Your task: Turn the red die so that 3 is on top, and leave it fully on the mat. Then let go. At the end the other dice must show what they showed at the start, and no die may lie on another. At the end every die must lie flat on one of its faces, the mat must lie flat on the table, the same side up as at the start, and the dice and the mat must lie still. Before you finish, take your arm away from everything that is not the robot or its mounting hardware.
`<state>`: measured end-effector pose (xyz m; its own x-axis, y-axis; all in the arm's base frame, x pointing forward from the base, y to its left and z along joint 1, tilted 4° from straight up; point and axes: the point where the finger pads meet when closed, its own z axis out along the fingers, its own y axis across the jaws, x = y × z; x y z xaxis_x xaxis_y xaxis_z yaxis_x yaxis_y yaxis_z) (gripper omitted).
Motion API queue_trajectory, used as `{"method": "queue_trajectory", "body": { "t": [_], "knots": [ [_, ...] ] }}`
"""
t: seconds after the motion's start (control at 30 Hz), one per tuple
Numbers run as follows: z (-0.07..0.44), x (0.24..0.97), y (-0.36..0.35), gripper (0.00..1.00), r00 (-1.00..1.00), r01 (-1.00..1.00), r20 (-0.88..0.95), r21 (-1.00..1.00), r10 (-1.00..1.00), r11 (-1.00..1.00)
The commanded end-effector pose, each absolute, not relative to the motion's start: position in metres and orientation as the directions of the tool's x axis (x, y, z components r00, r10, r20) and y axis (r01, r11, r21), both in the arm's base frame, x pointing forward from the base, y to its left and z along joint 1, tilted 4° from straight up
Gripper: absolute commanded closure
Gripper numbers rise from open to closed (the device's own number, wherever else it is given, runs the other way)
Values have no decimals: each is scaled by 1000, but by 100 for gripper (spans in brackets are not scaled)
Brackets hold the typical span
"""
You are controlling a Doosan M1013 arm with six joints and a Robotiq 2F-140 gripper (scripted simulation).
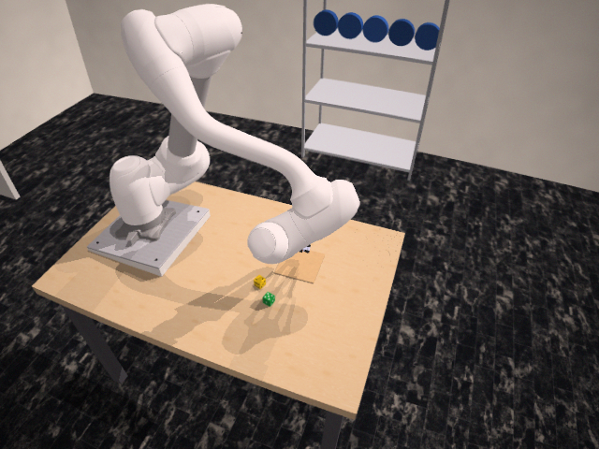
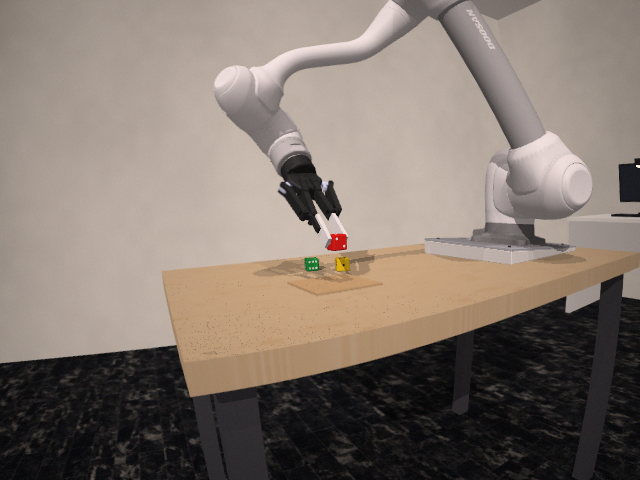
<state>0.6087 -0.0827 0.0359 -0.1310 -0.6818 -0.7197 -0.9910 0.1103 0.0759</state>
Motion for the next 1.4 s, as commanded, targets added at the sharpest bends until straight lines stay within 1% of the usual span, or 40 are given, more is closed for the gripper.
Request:
{"method": "queue_trajectory", "body": {
  "t": [0.0, 0.67, 1.37],
  "knots": [
    [35, 612, -85, 84, -124, -992, -722, 68, -680, 109],
    [16, 611, -84, 84, -124, -992, -722, 68, -680, 109],
    [-16, 609, -83, 84, -124, -992, -722, 68, -680, 109]
  ]
}}
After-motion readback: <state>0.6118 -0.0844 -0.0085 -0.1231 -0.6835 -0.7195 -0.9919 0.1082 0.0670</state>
